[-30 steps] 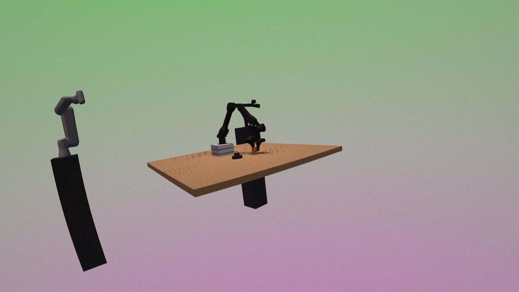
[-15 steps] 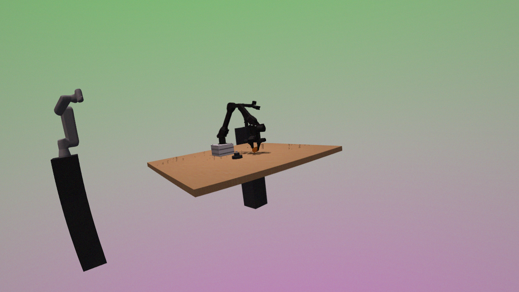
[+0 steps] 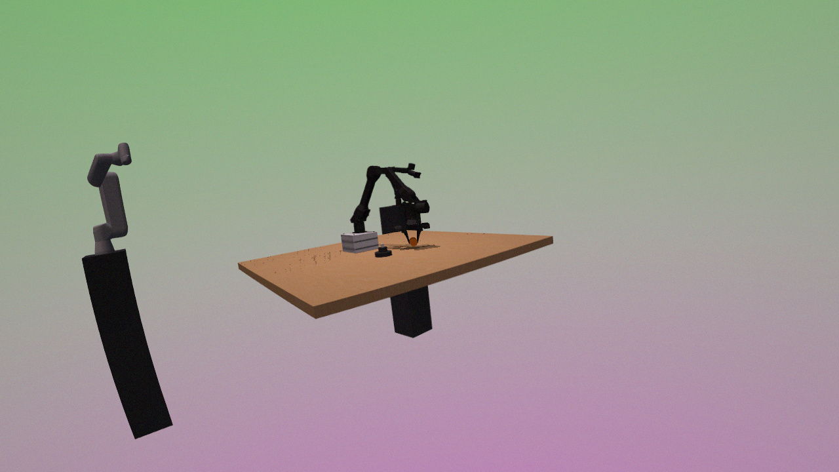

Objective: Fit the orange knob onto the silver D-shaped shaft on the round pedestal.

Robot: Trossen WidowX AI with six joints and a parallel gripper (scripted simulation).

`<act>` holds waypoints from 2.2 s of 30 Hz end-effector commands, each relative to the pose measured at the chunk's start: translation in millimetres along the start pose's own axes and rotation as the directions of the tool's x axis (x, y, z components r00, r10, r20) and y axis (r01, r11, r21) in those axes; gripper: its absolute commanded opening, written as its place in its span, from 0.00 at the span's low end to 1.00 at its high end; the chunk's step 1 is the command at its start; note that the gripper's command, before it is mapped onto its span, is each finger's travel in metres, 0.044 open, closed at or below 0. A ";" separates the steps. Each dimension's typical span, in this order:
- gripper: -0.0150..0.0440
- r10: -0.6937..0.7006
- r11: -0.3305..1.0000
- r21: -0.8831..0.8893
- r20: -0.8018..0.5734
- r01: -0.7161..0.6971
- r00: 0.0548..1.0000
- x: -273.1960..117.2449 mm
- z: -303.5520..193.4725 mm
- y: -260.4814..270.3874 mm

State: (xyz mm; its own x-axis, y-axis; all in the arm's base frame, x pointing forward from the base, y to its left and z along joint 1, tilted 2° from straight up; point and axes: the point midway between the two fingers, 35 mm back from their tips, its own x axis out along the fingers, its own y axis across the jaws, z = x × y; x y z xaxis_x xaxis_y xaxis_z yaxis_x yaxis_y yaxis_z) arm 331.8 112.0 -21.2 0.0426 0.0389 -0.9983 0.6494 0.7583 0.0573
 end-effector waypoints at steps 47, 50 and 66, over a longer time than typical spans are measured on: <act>0.56 0.000 0.456 -0.890 0.001 0.001 1.000 -0.8 0.2 0.0; 0.56 0.000 0.456 -0.890 0.001 0.001 1.000 -0.8 0.2 0.0; 0.56 0.000 0.053 -0.999 0.001 0.001 1.000 -0.8 0.2 0.0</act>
State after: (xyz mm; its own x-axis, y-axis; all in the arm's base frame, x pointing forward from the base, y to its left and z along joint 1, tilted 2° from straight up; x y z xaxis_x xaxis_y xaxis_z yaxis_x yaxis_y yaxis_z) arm 331.9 112.0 -21.1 0.0428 0.0390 -0.9983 -0.6465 0.7629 0.0020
